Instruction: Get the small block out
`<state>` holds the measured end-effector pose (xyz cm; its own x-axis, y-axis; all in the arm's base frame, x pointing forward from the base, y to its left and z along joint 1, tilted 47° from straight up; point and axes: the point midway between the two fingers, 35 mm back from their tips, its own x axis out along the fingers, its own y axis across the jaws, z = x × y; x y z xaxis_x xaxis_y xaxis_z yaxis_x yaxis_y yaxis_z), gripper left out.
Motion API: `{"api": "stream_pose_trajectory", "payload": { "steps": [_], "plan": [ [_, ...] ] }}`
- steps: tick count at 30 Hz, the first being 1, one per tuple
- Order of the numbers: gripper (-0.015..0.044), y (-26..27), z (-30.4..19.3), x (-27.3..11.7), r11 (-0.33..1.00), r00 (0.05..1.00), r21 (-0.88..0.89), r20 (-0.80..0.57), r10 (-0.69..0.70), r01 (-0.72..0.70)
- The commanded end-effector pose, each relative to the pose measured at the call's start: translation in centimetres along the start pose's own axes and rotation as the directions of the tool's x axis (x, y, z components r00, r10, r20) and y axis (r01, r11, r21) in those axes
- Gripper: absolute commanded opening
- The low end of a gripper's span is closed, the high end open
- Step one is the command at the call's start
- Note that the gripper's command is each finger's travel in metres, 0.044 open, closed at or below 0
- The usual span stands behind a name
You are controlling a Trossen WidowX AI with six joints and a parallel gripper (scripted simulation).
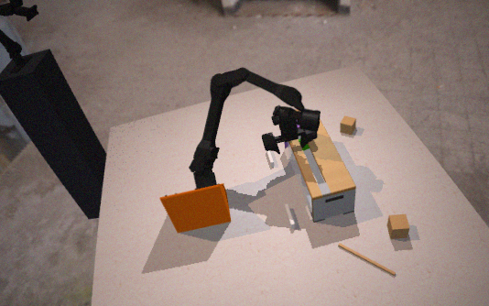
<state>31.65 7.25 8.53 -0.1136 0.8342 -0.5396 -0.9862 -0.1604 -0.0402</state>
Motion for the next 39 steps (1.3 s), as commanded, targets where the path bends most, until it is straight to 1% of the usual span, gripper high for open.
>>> {"api": "stream_pose_trajectory", "payload": {
  "steps": [1,39],
  "plan": [
    [0.0400,-0.1,1.1,0.7,1.000,1.000,-0.010,0.011,0.009,-0.009],
    [0.0400,-0.1,5.3,1.5,1.000,1.000,-0.010,0.012,0.009,-0.009]
  ]
}}
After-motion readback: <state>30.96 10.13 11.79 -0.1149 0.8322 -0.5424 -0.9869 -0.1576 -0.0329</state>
